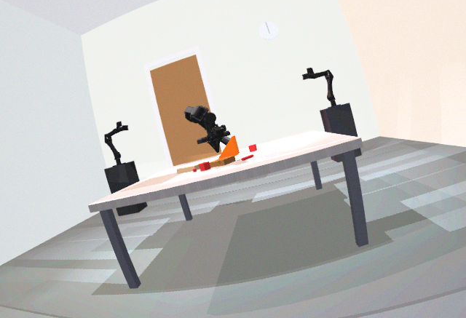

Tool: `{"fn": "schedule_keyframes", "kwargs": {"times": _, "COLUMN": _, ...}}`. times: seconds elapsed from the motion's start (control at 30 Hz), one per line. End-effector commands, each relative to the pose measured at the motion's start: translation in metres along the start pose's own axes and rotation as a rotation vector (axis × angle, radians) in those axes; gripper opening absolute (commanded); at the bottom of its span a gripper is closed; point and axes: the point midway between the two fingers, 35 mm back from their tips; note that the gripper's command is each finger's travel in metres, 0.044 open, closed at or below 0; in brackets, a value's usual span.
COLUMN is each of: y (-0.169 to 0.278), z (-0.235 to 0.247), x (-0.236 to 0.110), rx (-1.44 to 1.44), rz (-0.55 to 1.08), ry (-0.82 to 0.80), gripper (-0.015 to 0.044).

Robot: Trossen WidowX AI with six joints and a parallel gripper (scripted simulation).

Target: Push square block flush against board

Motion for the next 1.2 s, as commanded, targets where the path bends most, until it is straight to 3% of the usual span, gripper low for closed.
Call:
{"fn": "schedule_keyframes", "kwargs": {"times": 0.0, "y": -0.025, "z": 0.014, "x": -0.001, "rx": -0.115, "rz": -0.008, "ry": 0.003, "gripper": 0.0000}}
{"fn": "schedule_keyframes", "kwargs": {"times": 0.2, "y": -0.062, "z": 0.042, "x": 0.007, "rx": -0.314, "rz": -0.002, "ry": 0.009, "gripper": 0.0000}}
{"fn": "schedule_keyframes", "kwargs": {"times": 0.37, "y": -0.066, "z": 0.045, "x": 0.011, "rx": -0.337, "rz": -0.001, "ry": 0.009, "gripper": 0.0000}}
{"fn": "schedule_keyframes", "kwargs": {"times": 0.57, "y": -0.066, "z": 0.044, "x": 0.063, "rx": -0.337, "rz": 0.001, "ry": 0.011, "gripper": 0.0000}}
{"fn": "schedule_keyframes", "kwargs": {"times": 1.17, "y": -0.049, "z": 0.031, "x": 0.063, "rx": -0.337, "rz": 0.001, "ry": 0.011, "gripper": 0.0000}}
Point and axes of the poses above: the point midway between the two fingers, 35 mm back from their tips, its own x axis out along the fingers, its own z axis across the jaws, y = z × x, and after that the axes turned 3 degrees about x, right-handed
